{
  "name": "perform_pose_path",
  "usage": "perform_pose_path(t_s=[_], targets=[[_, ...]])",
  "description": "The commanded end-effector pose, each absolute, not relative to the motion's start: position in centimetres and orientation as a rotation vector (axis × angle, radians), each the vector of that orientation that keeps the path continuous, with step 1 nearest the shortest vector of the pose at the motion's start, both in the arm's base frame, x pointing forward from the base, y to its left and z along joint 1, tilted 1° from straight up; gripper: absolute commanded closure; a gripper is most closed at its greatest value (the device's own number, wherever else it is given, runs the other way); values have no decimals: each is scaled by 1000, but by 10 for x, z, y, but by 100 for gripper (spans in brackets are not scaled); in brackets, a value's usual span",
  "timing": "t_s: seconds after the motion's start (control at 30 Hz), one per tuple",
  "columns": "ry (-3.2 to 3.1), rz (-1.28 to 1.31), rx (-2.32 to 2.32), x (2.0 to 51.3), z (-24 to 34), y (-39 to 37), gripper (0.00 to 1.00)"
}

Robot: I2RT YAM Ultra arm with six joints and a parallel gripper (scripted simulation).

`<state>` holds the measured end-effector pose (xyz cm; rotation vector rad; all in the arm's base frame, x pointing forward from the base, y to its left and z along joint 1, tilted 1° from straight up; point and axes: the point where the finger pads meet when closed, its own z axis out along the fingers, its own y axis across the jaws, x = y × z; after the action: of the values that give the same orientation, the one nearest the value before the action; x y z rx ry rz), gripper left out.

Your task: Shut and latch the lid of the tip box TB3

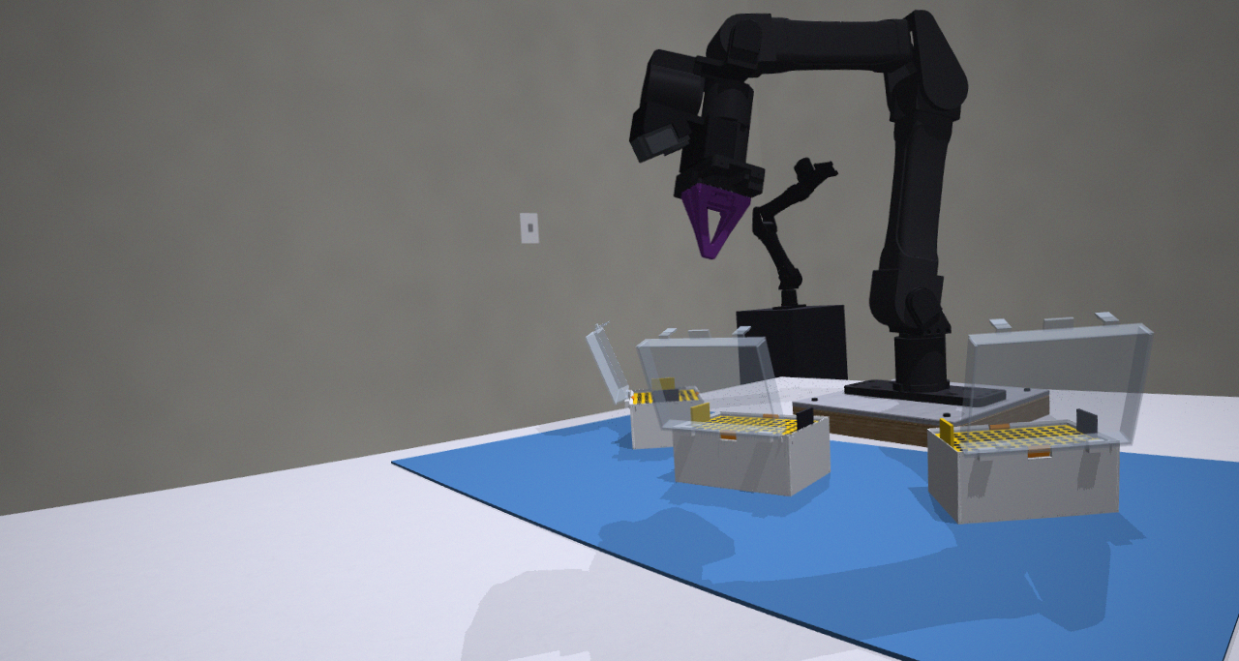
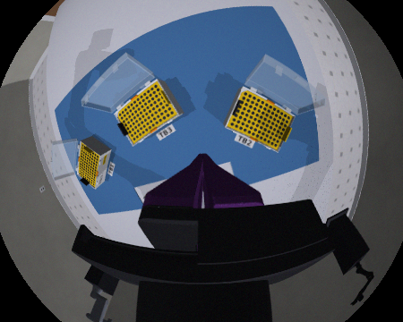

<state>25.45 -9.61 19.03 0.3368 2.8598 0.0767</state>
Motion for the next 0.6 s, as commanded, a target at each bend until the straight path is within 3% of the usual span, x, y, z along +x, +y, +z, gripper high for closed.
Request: perform_pose_path(t_s=[0.0,0.57], targets=[[2855,57,313,251,192,-86,100],[2944,18,74,218,164,-25,100]])
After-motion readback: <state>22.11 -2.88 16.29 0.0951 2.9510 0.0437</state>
